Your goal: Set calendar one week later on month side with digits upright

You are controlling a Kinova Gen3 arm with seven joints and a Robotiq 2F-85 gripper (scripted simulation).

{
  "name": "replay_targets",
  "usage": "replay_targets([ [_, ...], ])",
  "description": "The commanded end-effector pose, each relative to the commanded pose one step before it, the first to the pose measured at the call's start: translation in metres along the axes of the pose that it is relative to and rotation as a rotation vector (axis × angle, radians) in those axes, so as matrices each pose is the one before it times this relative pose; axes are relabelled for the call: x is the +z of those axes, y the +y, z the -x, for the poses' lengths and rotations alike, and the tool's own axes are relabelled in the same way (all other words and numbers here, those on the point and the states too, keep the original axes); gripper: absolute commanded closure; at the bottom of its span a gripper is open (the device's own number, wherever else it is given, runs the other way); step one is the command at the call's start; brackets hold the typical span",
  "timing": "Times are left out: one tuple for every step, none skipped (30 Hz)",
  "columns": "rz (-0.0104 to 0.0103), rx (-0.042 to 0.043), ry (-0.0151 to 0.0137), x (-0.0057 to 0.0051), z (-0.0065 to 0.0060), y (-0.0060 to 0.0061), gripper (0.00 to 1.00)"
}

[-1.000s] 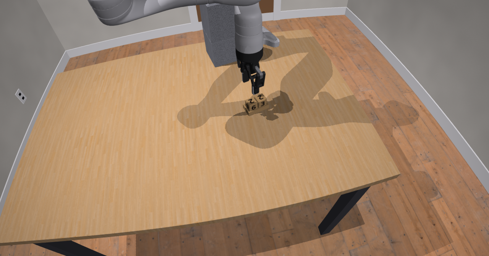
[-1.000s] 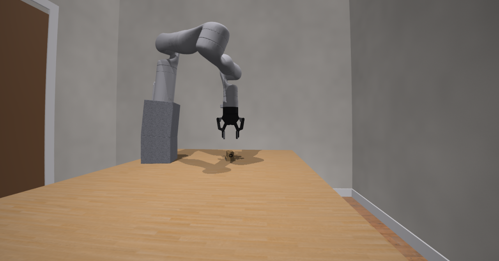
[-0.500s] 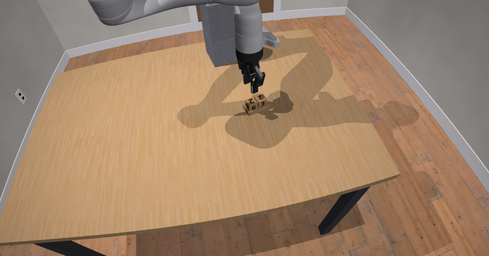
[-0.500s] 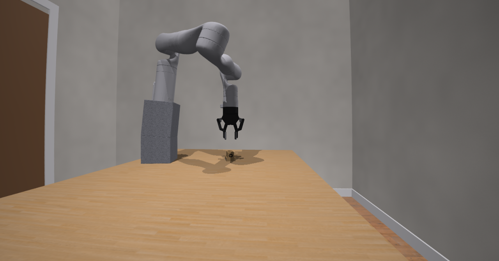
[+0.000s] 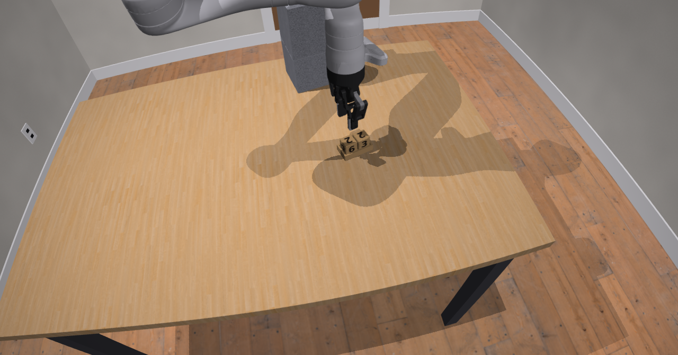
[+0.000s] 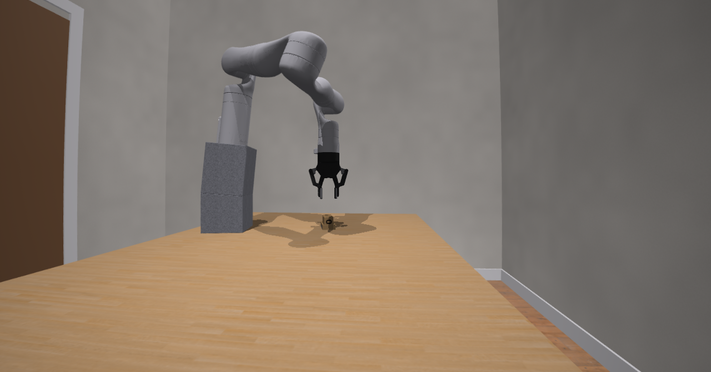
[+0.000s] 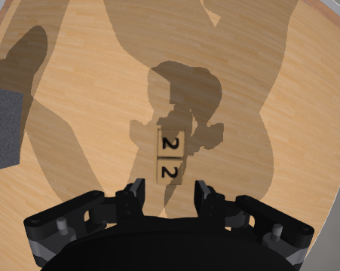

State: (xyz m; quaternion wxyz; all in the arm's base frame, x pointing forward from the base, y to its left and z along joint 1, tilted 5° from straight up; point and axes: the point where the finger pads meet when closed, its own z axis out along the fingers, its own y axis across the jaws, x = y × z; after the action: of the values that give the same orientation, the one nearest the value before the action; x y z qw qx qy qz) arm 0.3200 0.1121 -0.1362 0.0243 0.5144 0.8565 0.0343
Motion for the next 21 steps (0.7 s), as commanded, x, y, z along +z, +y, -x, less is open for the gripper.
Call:
replay_targets([
  [0.00103, -0.00008, -0.00042, -0.00031, 0.00021, 0.00039, 0.52],
  [0.00000, 0.00000, 0.00000, 0.00000, 0.00000, 0.00000, 0.52],
  [0.00000, 0.00000, -0.00001, 0.00011, 0.00000, 0.00000, 0.52],
  [0.00000, 0.00000, -0.00001, 0.00016, 0.00000, 0.00000, 0.52],
  [0.00000, 0.00000, -0.00002, 0.00022, -0.00001, 0.00000, 0.52],
  [0.00000, 0.00000, -0.00003, 0.00028, -0.00001, 0.00000, 0.52],
  [0.00001, 0.00000, -0.00003, 0.00035, -0.00001, 0.00000, 0.52],
  [0.00001, 0.00000, -0.00004, 0.00042, -0.00001, 0.00000, 0.52],
  [0.00001, 0.00000, -0.00005, 0.00049, -0.00001, -0.00001, 0.52],
  [0.00001, 0.00000, -0.00006, 0.00057, -0.00001, -0.00001, 0.52],
  [0.00001, -0.00001, -0.00007, 0.00064, -0.00002, -0.00001, 0.52],
  [0.00001, -0.00001, -0.00008, 0.00072, -0.00002, -0.00001, 0.52],
  [0.00001, -0.00001, -0.00006, 0.00080, -0.00002, -0.00001, 0.52],
  [0.00000, 0.00001, 0.00001, 0.00090, -0.00002, -0.00001, 0.52],
  [0.00000, 0.00001, 0.00000, 0.00097, -0.00002, -0.00001, 0.52],
  [0.00000, 0.00000, 0.00000, 0.00104, -0.00003, -0.00001, 0.52],
  [0.00000, -0.00001, -0.00001, 0.00111, -0.00003, -0.00002, 0.52],
  [0.00000, 0.00000, 0.00000, 0.00000, 0.00000, 0.00000, 0.52],
  [0.00000, 0.00000, 0.00000, 0.00000, 0.00000, 0.00000, 0.52],
  [0.00000, 0.00000, 0.00000, 0.00118, -0.00003, -0.00001, 0.52],
  [0.00000, 0.00001, 0.00001, 0.00125, -0.00003, -0.00001, 0.52],
])
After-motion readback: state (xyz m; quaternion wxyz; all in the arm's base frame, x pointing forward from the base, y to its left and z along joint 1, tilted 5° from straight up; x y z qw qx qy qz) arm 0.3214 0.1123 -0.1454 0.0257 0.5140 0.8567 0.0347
